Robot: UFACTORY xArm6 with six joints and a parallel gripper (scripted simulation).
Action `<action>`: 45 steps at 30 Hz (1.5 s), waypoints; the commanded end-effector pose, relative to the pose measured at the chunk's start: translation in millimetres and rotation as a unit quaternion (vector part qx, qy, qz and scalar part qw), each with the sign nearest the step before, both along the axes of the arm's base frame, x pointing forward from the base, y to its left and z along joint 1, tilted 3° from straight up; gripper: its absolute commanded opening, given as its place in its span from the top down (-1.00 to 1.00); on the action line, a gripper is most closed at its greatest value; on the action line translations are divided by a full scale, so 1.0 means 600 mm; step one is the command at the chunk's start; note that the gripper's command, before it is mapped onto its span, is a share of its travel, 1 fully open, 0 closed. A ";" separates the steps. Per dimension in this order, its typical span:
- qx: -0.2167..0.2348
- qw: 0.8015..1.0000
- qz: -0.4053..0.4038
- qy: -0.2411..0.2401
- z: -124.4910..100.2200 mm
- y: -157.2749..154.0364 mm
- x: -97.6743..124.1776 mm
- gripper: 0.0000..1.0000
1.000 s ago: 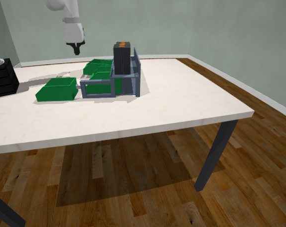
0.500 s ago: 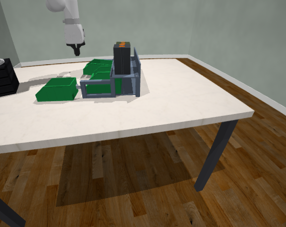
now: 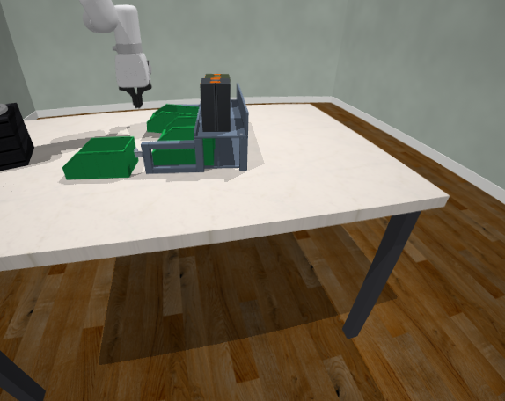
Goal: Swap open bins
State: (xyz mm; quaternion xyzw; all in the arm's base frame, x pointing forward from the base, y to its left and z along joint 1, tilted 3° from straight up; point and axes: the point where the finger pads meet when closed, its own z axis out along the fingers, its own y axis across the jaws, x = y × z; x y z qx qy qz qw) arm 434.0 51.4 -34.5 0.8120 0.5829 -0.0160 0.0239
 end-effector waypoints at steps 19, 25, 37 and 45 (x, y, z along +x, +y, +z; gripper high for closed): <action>0.000 1.000 0.000 -0.001 -0.103 -0.005 0.003 1.00; 0.000 1.000 0.000 -0.001 -0.118 -0.006 0.003 1.00; 0.000 1.000 0.000 -0.001 -0.124 -0.007 0.003 1.00; 0.000 1.000 0.000 -0.001 -0.124 -0.007 0.003 1.00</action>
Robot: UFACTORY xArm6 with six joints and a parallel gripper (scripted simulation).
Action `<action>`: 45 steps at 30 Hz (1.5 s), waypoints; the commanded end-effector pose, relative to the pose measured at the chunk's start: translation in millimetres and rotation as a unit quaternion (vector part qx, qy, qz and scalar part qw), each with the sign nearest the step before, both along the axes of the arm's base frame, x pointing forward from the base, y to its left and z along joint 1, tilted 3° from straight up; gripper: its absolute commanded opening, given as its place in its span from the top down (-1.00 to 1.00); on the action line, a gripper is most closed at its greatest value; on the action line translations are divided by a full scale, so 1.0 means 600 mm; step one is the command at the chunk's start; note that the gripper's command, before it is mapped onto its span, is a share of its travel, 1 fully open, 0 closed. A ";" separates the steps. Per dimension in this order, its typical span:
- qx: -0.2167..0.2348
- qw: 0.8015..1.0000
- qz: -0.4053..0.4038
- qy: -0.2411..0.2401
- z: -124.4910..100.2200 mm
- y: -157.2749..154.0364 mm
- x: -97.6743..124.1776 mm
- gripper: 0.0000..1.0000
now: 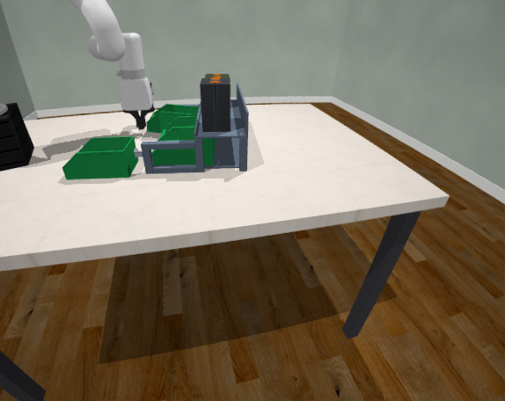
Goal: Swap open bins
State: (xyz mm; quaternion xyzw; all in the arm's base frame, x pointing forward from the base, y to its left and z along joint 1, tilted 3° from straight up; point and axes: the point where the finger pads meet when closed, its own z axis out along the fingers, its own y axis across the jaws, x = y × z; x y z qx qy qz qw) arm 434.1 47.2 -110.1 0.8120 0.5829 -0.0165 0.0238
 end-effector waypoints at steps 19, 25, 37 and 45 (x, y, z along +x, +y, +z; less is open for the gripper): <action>0.000 1.000 0.000 -0.002 0.002 0.001 0.005 1.00; 0.000 1.000 0.000 -0.002 0.002 0.001 0.005 1.00; 0.000 1.000 0.000 -0.002 0.002 0.000 0.006 1.00; 0.000 1.000 0.000 -0.002 0.004 -0.006 0.024 1.00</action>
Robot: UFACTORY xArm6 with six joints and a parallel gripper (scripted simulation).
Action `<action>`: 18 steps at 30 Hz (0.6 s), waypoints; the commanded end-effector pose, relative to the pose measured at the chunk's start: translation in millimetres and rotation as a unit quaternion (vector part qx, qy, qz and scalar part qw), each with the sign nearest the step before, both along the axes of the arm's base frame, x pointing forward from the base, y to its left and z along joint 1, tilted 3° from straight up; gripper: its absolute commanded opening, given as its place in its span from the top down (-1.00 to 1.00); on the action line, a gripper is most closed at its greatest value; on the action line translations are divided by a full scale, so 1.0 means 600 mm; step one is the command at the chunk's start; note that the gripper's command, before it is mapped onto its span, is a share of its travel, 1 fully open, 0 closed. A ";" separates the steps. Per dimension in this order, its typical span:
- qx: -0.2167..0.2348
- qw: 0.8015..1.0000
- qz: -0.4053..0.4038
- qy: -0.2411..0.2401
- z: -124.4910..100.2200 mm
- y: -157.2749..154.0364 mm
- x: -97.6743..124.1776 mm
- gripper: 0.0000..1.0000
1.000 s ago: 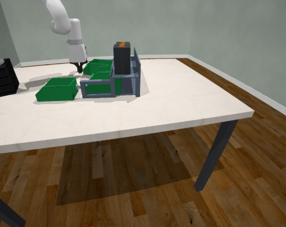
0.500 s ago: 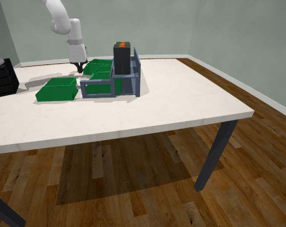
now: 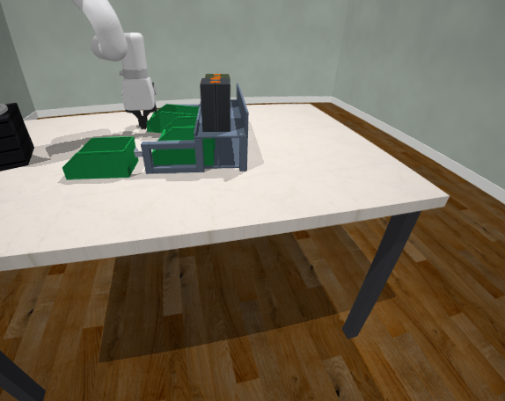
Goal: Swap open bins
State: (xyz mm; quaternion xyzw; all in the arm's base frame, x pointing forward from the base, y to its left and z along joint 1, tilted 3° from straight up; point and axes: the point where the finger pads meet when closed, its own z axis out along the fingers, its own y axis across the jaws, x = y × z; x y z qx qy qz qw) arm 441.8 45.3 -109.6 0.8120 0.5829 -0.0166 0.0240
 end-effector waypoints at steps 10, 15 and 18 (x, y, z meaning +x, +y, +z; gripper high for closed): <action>0.000 1.000 0.000 -0.002 0.004 -0.005 0.019 1.00; 0.000 1.000 0.000 -0.002 0.004 -0.005 0.019 1.00; 0.000 1.000 0.000 -0.002 0.004 -0.005 0.019 1.00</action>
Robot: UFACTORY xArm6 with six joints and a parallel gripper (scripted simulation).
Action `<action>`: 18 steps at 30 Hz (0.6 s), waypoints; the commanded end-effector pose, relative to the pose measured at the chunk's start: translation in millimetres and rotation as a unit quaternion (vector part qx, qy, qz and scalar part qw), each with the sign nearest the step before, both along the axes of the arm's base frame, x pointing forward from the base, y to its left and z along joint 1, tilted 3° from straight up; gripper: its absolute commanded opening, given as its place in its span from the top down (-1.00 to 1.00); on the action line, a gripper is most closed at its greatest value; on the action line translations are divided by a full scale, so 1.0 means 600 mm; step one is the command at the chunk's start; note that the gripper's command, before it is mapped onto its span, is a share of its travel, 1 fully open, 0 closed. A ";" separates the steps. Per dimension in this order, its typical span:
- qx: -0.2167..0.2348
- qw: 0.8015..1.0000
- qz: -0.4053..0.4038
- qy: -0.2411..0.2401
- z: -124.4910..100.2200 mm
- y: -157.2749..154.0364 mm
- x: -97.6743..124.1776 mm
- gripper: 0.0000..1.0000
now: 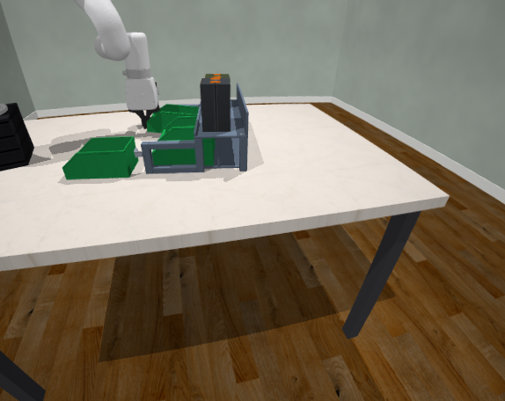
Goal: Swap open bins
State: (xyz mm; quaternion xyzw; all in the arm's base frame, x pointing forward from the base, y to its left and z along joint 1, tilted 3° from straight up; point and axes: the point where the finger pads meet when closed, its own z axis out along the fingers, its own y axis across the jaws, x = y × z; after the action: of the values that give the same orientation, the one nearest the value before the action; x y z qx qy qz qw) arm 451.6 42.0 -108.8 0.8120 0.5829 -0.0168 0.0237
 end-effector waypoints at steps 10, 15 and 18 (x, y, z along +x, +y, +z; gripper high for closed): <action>0.000 1.000 0.000 -0.002 0.002 0.000 0.004 1.00; 0.000 1.000 0.000 -0.002 0.002 -0.001 0.007 1.00; 0.000 1.000 0.000 -0.002 0.002 -0.002 0.010 1.00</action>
State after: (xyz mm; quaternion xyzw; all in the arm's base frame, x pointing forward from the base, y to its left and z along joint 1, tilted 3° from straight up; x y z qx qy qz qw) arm 454.0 41.2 -108.7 0.8120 0.5829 -0.0167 0.0238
